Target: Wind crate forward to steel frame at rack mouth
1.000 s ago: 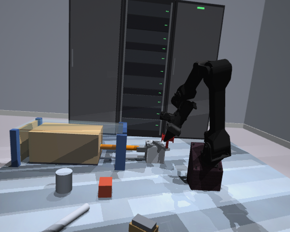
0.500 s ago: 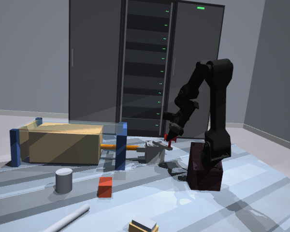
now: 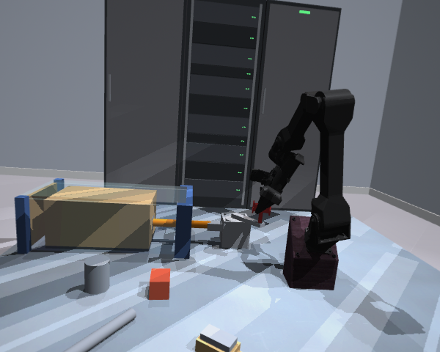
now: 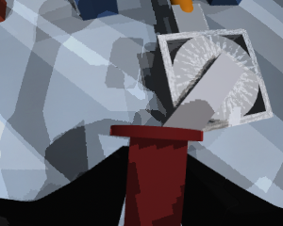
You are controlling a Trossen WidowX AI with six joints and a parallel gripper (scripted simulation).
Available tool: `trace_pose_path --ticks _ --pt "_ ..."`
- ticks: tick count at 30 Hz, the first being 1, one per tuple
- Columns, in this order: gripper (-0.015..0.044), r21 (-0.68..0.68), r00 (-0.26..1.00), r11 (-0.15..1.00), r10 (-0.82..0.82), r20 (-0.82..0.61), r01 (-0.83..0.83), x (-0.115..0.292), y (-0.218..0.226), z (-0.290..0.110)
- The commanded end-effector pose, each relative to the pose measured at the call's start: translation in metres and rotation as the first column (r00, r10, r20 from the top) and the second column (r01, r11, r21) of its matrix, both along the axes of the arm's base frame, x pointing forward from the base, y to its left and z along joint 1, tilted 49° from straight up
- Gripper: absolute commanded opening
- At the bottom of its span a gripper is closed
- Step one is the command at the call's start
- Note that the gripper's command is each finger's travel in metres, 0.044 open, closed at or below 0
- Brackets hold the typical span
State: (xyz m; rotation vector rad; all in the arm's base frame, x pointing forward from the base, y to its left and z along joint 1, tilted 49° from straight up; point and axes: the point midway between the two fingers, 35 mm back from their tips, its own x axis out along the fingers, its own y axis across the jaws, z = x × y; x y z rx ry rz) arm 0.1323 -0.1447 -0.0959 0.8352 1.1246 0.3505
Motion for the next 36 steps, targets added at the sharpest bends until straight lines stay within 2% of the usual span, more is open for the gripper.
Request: trace_pose_path --ticks 1,36 --pt "0.0000 -0.021 0.999 1.000 0.017 -0.031 -0.018 -0.010 -0.006 -0.010" --pt "0.0000 -0.025 0.999 1.000 0.017 -0.032 -0.018 -0.026 -0.033 -0.037"
